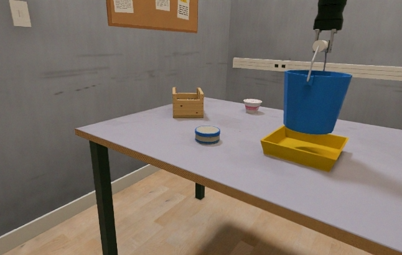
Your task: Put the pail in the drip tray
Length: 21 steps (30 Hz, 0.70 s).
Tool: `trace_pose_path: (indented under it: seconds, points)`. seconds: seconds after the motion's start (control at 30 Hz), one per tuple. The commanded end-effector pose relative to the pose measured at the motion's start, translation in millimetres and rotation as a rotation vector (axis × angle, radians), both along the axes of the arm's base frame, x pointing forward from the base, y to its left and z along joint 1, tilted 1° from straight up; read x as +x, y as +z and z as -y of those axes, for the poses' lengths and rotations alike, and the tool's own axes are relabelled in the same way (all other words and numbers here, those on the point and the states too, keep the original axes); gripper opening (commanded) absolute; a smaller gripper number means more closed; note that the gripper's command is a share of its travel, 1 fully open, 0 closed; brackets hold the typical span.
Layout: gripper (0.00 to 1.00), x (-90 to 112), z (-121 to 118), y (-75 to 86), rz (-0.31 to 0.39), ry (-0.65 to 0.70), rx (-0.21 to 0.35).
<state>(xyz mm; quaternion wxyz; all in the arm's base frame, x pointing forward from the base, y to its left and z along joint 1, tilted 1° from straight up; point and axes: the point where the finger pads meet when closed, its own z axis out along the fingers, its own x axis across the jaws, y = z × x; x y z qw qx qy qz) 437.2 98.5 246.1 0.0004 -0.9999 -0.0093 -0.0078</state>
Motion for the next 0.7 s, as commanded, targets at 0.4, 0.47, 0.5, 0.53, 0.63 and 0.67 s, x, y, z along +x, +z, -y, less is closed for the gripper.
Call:
trace_pose_path:
  seconds: [0.4,0.47,0.5,0.53,0.63,0.67]
  points:
    - [0.0,-0.1,-3.3,1.0,0.002,0.0,0.001]
    - [0.0,-0.1,-3.4,1.0,0.002,0.0,0.001]
    - [0.0,-0.1,-3.5,1.0,0.002,0.0,0.001]
    - [0.0,-0.1,-3.5,1.0,0.002,0.0,0.001]
    - [0.0,-0.1,-3.5,1.0,0.002,0.0,0.001]
    - [0.0,-0.1,-3.5,1.0,0.002,0.0,0.001]
